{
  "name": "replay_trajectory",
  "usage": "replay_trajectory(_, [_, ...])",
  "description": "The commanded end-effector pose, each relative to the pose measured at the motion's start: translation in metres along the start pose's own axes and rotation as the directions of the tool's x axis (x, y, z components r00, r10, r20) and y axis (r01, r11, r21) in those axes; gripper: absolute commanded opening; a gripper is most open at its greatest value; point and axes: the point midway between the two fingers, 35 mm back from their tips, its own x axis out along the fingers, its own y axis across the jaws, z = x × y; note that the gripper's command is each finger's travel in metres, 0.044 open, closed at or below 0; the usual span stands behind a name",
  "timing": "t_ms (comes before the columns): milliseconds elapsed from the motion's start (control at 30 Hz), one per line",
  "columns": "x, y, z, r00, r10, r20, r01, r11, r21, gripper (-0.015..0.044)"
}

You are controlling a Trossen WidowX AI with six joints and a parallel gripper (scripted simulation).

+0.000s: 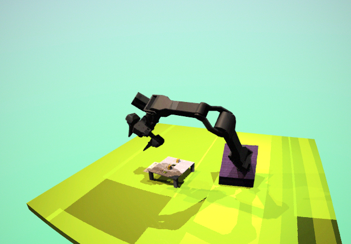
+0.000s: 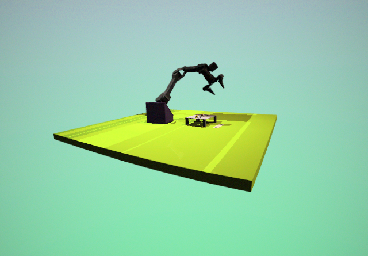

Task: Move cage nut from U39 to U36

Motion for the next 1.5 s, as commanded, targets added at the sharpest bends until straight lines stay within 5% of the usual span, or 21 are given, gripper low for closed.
replay_trajectory(0, [0.013, 0.012, -0.061, 0.989, 0.11, -0.103, -0.107, 0.994, 0.034, 0.044])
replay_trajectory(367, [0.002, 0.096, -0.207, 0.823, 0.55, -0.146, -0.53, 0.834, 0.155, 0.044])
replay_trajectory(867, [0.042, 0.125, -0.215, 0.819, 0.557, -0.141, -0.537, 0.829, 0.156, 0.044])
replay_trajectory(1267, [0.042, 0.125, -0.215, 0.819, 0.557, -0.141, -0.537, 0.829, 0.156, 0.0125])
replay_trajectory(1467, [0.042, 0.125, -0.215, 0.819, 0.557, -0.141, -0.537, 0.829, 0.156, 0.012])
